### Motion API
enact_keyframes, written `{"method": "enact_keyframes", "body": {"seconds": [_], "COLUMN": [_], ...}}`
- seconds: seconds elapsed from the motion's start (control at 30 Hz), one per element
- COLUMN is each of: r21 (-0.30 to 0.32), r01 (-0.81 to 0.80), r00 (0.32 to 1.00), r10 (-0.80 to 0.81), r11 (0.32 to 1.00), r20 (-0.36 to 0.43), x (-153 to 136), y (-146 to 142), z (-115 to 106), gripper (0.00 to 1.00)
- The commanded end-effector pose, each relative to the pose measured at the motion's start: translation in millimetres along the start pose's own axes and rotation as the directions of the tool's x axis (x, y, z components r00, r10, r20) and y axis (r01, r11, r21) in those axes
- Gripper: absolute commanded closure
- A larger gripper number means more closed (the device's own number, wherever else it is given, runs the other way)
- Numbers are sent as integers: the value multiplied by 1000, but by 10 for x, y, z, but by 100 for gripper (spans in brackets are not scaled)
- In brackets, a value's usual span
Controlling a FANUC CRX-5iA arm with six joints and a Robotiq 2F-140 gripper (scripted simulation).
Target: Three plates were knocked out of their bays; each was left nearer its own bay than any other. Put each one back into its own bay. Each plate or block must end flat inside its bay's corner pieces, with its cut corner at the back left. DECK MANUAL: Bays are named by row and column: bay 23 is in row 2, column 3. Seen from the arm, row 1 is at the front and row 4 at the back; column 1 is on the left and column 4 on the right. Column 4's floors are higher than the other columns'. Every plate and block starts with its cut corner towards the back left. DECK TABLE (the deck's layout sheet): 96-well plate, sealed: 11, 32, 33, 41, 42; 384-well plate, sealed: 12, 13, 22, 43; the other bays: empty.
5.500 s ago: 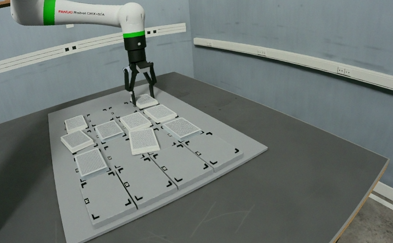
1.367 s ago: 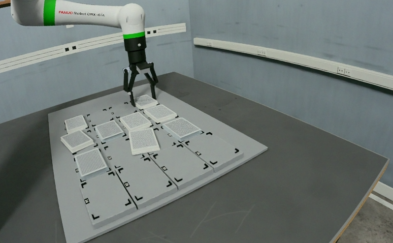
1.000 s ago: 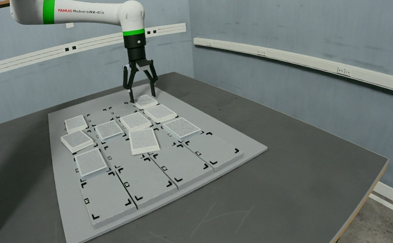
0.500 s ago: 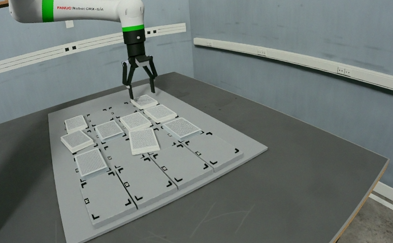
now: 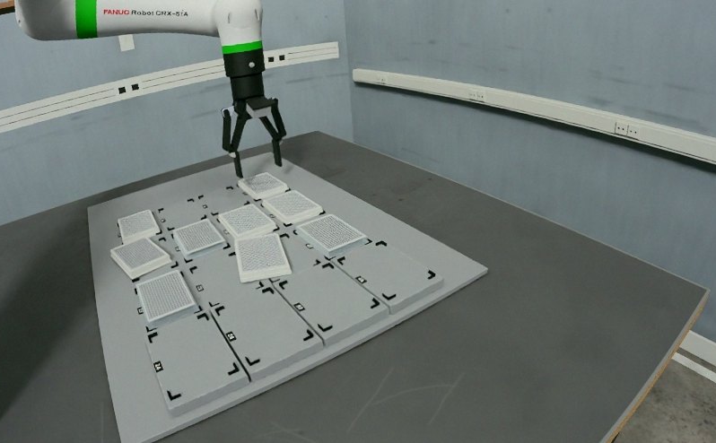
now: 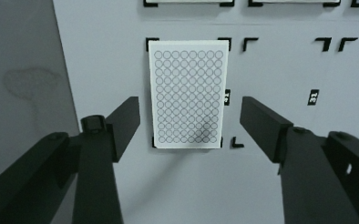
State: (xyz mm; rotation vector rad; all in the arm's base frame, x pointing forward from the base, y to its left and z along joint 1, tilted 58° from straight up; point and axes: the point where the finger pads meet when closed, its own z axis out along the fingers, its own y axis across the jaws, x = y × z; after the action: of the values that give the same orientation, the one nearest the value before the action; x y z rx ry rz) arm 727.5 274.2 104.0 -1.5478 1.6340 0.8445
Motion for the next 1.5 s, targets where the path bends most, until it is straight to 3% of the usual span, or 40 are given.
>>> {"method": "enact_keyframes", "body": {"seconds": [0.0,0.03,0.07,0.37,0.7,0.77,1.0,1.27,1.33,1.47], "r21": [2,2,2,2,1,1,1,0,0,0], "r01": [0,0,34,264,565,565,740,891,891,944], "r00": [1000,1000,999,965,825,825,672,453,453,331], "r10": [0,0,-34,-264,-565,-565,-740,-891,-891,-944], "r11": [1000,1000,999,965,825,825,672,453,453,331], "r20": [0,0,0,-1,-1,-1,-1,-1,-1,-1], "x": [1,1,18,134,300,300,416,548,548,614], "y": [-7,-7,26,281,645,645,900,1192,1192,1337], "z": [-12,-12,-11,-1,13,13,22,33,33,39], "gripper": [30,30,0,0,0,0,0,0,0,0]}}
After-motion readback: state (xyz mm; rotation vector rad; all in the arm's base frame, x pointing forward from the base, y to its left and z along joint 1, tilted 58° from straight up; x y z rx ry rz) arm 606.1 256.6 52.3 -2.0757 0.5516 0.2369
